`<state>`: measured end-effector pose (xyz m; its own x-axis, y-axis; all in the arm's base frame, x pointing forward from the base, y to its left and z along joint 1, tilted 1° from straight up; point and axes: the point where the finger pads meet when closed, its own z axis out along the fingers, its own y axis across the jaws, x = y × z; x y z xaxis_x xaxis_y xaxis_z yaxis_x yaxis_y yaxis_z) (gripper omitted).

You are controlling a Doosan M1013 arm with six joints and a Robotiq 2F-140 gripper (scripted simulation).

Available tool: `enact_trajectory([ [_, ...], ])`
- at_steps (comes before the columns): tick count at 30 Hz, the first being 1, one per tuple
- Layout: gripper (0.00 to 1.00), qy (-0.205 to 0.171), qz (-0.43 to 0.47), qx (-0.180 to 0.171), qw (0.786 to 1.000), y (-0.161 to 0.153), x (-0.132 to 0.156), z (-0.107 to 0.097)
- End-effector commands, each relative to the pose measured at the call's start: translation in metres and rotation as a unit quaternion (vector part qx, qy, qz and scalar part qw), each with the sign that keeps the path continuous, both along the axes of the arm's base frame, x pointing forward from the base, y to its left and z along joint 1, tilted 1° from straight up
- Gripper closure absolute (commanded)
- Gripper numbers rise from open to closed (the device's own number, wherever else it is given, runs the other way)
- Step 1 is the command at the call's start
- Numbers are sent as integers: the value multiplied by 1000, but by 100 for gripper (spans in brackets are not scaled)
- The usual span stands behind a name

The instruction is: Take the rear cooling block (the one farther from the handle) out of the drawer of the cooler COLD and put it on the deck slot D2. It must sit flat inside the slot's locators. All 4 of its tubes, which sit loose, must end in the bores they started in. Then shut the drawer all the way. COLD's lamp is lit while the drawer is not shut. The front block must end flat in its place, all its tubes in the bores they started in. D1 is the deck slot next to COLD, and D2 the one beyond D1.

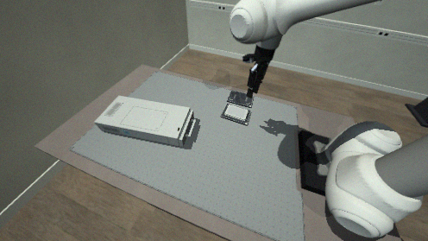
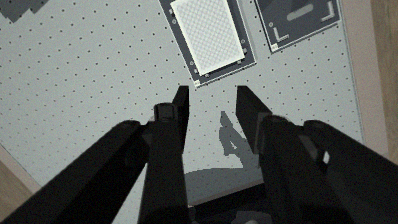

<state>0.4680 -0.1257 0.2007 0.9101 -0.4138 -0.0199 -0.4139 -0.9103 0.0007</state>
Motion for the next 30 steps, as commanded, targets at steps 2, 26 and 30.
enact_trajectory([
  [2, 65, -1, 3, -1, 1000, 11, 4, 5],
  [26, 65, -4, 187, -2, 982, 95, 14, 24],
  [30, 65, -5, 217, -2, 976, 111, 15, 28],
])
